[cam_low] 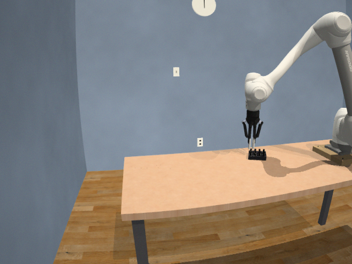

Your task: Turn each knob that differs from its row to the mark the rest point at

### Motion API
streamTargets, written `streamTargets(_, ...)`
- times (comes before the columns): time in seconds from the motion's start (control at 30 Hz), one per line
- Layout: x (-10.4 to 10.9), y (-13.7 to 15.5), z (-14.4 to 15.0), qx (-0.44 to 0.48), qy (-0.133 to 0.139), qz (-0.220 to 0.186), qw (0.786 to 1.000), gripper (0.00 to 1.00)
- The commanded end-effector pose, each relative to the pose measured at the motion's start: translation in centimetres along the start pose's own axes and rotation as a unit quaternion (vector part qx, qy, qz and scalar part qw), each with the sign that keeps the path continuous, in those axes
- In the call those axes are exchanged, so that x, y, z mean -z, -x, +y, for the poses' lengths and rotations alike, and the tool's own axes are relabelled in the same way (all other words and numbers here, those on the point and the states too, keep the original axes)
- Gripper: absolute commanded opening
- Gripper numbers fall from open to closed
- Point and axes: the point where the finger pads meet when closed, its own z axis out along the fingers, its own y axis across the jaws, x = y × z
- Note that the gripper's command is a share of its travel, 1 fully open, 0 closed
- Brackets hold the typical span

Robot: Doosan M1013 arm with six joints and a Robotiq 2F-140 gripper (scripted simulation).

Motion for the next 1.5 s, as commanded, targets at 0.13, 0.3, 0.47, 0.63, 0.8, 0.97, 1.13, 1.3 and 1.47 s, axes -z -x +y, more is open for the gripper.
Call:
streamTargets(0.13,-0.2,-0.1,-0.2,-0.001,-0.001,0.002,1.000,0.12)
streamTargets(0.3,-0.2,-0.1,-0.2,-0.001,-0.001,0.002,1.000,0.12)
streamTargets(0.47,-0.2,-0.1,-0.2,-0.001,-0.001,0.002,1.000,0.12)
streamTargets(0.63,-0.2,-0.1,-0.2,-0.001,-0.001,0.002,1.000,0.12)
streamTargets(0.8,-0.3,-0.1,-0.2,-0.001,-0.001,0.002,1.000,0.12)
streamTargets(0.97,-0.5,-0.1,-0.2,-0.001,-0.001,0.002,1.000,0.12)
streamTargets(1.13,-0.9,-0.1,-0.2,-0.001,-0.001,0.002,1.000,0.12)
streamTargets(1.3,-1.3,-0.1,-0.2,-0.001,-0.001,0.002,1.000,0.12)
streamTargets(1.47,-1.5,-0.1,-0.2,-0.001,-0.001,0.002,1.000,0.12)
